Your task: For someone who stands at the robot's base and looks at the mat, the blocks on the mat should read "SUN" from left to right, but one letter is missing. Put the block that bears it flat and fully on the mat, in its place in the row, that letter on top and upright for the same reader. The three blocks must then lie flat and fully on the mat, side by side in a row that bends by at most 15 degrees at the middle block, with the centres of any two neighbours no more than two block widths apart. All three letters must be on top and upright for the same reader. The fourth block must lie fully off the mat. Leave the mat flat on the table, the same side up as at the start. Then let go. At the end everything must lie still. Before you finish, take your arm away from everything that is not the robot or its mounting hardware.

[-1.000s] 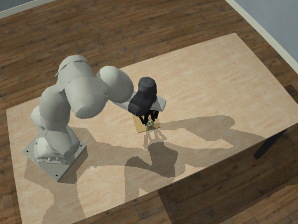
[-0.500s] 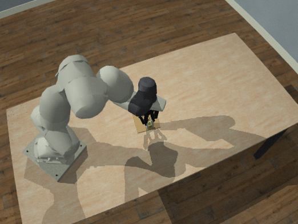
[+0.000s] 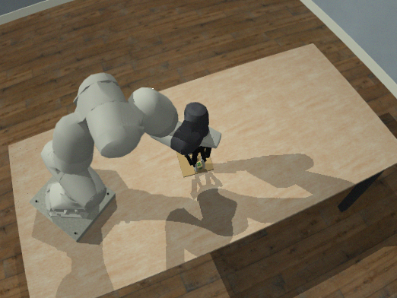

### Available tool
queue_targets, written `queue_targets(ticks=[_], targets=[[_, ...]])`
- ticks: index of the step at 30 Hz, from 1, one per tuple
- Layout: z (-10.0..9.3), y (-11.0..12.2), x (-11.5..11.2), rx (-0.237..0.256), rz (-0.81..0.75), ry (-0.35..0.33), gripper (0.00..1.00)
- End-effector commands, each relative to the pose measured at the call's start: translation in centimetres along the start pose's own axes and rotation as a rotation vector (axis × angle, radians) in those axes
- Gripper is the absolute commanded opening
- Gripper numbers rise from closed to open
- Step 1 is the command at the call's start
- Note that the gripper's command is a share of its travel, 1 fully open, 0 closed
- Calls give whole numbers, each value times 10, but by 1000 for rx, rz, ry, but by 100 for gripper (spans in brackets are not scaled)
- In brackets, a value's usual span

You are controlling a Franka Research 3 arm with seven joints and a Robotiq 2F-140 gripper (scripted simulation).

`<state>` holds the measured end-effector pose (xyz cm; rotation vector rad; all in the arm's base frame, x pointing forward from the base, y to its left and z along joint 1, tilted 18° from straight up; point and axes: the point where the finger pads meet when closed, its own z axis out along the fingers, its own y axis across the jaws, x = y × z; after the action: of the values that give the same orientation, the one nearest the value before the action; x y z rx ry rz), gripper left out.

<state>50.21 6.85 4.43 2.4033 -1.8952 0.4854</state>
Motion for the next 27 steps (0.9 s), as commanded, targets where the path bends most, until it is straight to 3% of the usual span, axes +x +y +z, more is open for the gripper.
queue_targets(ticks=[1, 27], targets=[[1, 0, 1, 1, 6, -1, 16], [4, 0, 1, 1, 6, -1, 16]])
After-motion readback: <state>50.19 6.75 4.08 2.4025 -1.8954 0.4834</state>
